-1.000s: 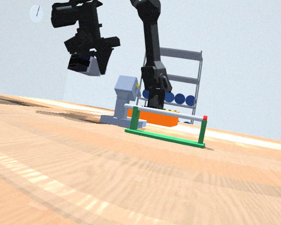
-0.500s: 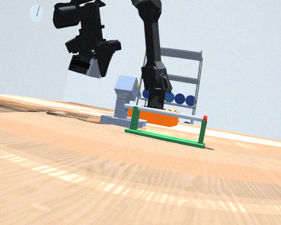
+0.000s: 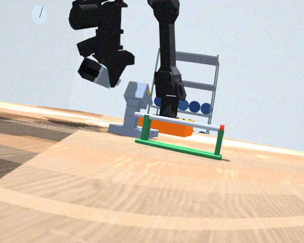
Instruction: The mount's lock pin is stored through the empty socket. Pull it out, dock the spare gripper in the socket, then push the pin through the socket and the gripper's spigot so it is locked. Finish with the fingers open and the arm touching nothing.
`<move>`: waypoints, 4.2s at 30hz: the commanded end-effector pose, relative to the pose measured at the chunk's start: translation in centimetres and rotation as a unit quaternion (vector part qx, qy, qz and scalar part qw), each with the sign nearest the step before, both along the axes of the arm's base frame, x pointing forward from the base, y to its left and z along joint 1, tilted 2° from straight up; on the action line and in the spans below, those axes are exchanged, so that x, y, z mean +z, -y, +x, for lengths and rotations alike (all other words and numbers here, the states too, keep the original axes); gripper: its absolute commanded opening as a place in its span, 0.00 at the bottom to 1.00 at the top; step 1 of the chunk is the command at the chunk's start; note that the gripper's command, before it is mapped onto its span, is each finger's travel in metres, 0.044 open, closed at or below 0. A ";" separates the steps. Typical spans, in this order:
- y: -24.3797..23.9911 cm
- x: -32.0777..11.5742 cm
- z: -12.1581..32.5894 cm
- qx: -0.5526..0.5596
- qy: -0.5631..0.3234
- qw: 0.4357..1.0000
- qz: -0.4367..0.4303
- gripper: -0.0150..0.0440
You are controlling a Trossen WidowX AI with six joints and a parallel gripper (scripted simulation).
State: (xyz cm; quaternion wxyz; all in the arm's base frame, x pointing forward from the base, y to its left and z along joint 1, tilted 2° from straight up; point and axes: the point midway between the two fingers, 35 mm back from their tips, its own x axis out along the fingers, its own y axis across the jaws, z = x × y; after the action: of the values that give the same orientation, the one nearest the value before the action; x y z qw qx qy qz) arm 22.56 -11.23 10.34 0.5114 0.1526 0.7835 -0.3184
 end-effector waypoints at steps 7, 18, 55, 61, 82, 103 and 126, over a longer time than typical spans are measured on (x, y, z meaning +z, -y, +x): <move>-1.1 0.0 0.4 -0.043 0.012 0.995 -0.092 0.25; -2.4 0.0 0.9 -0.092 0.043 0.978 -0.183 0.25; -7.3 0.6 1.4 -0.211 0.238 0.853 -0.414 0.25; -8.0 0.8 1.4 -0.230 0.285 0.823 -0.435 0.25; -11.0 1.8 1.6 -0.297 0.468 0.703 -0.446 0.25; -13.4 2.4 1.8 -0.343 0.592 0.614 -0.393 0.25; -13.4 -0.5 3.6 -0.345 0.594 0.613 -0.390 0.25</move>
State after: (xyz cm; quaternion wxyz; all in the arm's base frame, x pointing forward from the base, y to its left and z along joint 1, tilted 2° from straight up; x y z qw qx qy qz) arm 25.82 2.21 10.06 0.7247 0.3562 0.0024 -0.5898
